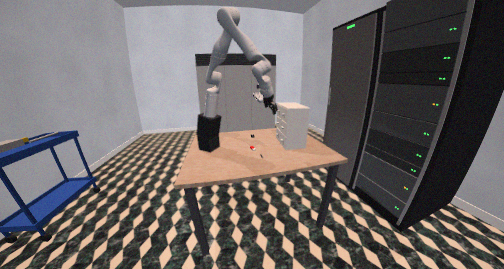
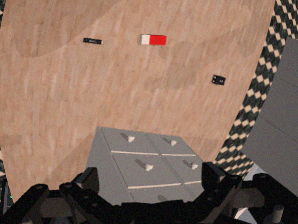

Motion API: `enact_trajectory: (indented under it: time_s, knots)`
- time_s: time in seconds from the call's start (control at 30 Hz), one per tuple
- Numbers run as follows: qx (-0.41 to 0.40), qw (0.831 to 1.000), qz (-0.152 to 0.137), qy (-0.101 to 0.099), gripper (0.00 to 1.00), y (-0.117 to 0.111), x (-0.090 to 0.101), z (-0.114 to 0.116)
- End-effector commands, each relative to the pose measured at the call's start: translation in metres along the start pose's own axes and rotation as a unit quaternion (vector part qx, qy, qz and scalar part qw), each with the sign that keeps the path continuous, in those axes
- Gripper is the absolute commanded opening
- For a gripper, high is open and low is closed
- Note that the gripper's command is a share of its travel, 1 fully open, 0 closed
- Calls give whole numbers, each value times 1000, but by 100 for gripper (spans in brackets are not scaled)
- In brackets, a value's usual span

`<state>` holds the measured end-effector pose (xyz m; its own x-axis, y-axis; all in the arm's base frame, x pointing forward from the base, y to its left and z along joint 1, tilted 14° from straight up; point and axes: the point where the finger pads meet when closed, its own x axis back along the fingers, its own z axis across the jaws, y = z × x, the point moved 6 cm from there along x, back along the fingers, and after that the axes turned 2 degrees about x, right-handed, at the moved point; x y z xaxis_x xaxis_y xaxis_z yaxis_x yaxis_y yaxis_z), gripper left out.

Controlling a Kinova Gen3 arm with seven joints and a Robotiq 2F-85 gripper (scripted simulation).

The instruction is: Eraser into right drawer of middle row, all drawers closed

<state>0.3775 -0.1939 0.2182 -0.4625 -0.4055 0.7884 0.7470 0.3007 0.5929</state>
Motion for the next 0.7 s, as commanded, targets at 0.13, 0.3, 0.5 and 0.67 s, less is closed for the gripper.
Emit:
enact_trajectory:
  time_s: [0.13,0.3,0.5,0.67]
  knots:
    - [191,976,104,26,100,29,-15,91]
    - [331,925,182,30,100,28,-17,145]
    - [428,873,233,24,100,23,-14,176]
    - [517,810,277,10,100,19,-9,199]
